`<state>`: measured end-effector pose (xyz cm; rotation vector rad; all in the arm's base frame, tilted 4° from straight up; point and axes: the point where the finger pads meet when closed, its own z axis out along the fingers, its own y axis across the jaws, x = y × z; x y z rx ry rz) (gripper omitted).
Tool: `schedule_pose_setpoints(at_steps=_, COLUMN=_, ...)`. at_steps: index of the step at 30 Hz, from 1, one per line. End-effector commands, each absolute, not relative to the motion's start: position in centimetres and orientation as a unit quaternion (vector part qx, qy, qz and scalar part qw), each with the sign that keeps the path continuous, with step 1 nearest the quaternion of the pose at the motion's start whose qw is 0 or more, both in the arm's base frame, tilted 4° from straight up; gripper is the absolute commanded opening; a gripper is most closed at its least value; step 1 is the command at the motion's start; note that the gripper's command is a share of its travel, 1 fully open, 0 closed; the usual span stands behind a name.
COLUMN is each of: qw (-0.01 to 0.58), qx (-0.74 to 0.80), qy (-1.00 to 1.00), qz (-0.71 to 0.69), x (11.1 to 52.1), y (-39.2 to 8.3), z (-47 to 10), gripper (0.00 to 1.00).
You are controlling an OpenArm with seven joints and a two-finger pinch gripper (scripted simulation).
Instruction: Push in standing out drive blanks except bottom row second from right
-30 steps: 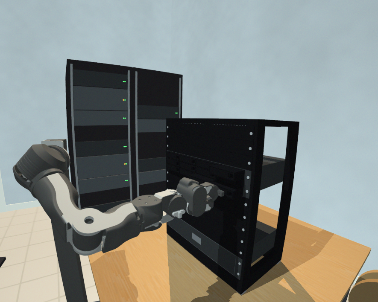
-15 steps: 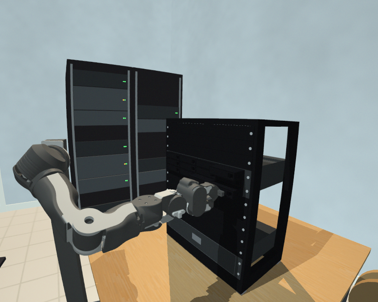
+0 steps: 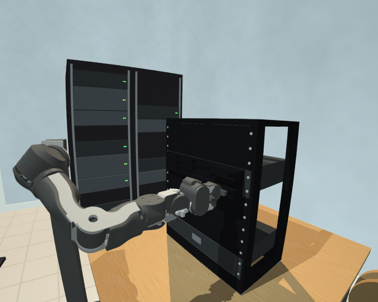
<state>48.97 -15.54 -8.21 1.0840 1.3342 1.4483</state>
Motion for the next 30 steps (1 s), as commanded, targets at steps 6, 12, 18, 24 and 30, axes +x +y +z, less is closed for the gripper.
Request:
schedule_pose_setpoints(at_steps=6, qw=0.430, qx=0.433, qy=0.538, qz=0.582, x=49.4, y=-15.1, z=-8.1, gripper=0.00)
schedule_pose_setpoints(at_steps=12, qw=0.430, qx=0.433, qy=0.538, qz=0.582, x=49.9, y=-14.8, z=-8.0, gripper=0.00)
schedule_pose_setpoints(at_steps=18, qw=0.430, qx=0.432, qy=0.538, qz=0.583, x=49.9, y=-14.7, z=-7.9, gripper=0.00)
schedule_pose_setpoints(at_steps=24, qw=0.430, qx=0.433, qy=0.538, qz=0.582, x=50.3, y=-14.6, z=-8.0, gripper=0.00)
schedule_pose_setpoints(at_steps=30, qw=0.430, qx=0.432, qy=0.538, qz=0.583, x=50.8, y=-14.2, z=-7.8, gripper=0.00)
